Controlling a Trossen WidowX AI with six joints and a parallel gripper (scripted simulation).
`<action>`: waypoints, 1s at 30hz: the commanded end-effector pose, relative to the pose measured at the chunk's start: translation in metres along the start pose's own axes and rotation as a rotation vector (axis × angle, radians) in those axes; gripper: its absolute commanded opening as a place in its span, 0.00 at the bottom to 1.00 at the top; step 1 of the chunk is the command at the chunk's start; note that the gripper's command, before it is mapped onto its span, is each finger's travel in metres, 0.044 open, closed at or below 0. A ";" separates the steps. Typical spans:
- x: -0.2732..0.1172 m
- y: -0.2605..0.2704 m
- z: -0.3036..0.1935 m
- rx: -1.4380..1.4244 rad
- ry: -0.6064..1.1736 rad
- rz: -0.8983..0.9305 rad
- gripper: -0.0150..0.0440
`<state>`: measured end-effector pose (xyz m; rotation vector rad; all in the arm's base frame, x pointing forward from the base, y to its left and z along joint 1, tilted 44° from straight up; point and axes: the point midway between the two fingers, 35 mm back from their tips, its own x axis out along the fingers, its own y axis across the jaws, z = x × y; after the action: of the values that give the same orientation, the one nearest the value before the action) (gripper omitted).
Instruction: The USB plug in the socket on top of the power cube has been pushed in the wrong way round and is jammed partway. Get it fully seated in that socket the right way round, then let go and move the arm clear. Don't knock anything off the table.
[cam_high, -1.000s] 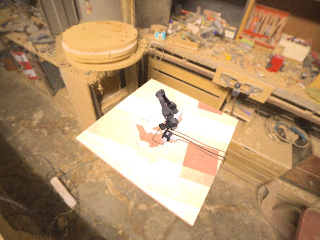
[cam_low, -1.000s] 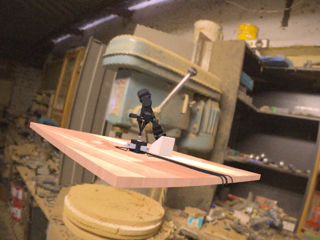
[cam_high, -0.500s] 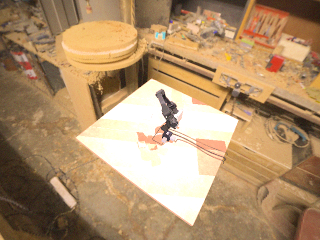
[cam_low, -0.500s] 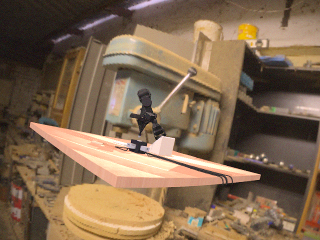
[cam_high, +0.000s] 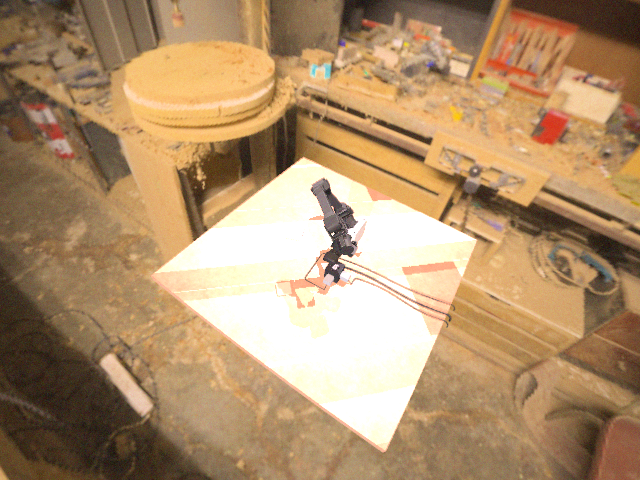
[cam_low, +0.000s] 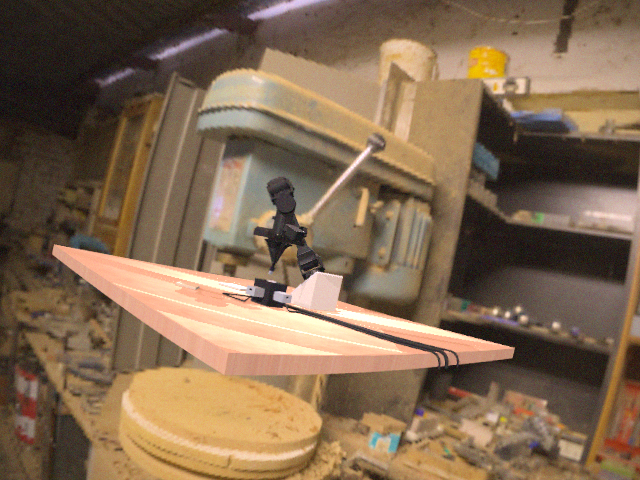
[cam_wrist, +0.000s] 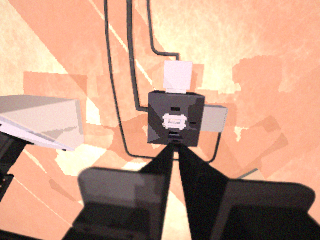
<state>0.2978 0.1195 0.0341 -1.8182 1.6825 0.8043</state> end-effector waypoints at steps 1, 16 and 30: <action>0.001 0.001 0.000 -0.006 0.001 0.002 0.25; 0.002 0.000 0.001 0.002 -0.009 0.000 0.25; 0.003 0.000 0.002 0.003 -0.018 0.000 0.25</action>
<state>0.2992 0.1191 0.0322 -1.8073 1.6705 0.8061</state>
